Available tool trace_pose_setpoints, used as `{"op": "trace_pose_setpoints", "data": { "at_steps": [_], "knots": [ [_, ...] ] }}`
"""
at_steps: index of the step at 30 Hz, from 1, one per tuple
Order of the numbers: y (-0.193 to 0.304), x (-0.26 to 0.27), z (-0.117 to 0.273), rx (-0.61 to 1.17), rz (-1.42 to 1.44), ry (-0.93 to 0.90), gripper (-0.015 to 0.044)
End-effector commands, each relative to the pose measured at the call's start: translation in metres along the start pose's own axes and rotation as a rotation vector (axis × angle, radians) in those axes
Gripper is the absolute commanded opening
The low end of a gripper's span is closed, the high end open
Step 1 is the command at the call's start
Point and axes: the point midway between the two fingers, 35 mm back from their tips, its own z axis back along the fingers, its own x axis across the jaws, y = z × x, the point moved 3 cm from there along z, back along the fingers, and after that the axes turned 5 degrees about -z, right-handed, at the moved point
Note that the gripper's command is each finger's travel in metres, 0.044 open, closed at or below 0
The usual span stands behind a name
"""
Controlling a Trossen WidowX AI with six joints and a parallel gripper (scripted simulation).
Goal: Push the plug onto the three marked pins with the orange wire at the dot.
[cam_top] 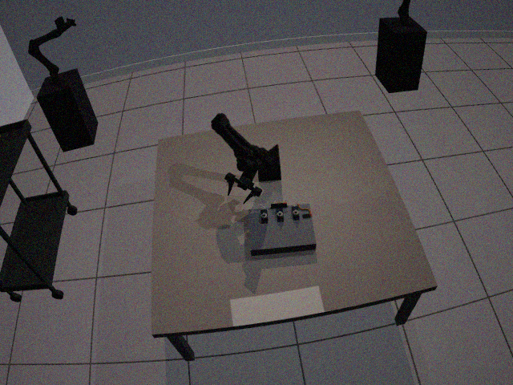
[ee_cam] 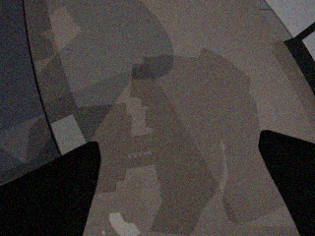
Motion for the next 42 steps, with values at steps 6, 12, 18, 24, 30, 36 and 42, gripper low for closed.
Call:
{"op": "trace_pose_setpoints", "data": {
  "at_steps": [6,12,18,24,30,36,42],
  "knots": [
    [-0.006,0.001,0.0,-0.018,-0.029,-0.033,0.0242],
    [-0.022,0.004,0.002,-0.071,-0.118,-0.123,0.0115],
    [-0.046,0.005,0.007,-0.145,-0.236,-0.245,0.0115],
    [-0.07,0.004,0.015,-0.225,-0.35,-0.371,0.0115],
    [-0.095,-0.001,0.026,-0.309,-0.457,-0.499,0.0115],
    [-0.119,-0.01,0.04,-0.397,-0.555,-0.63,0.0115],
    [-0.142,-0.022,0.057,-0.492,-0.644,-0.764,0.0115]
  ]
}}
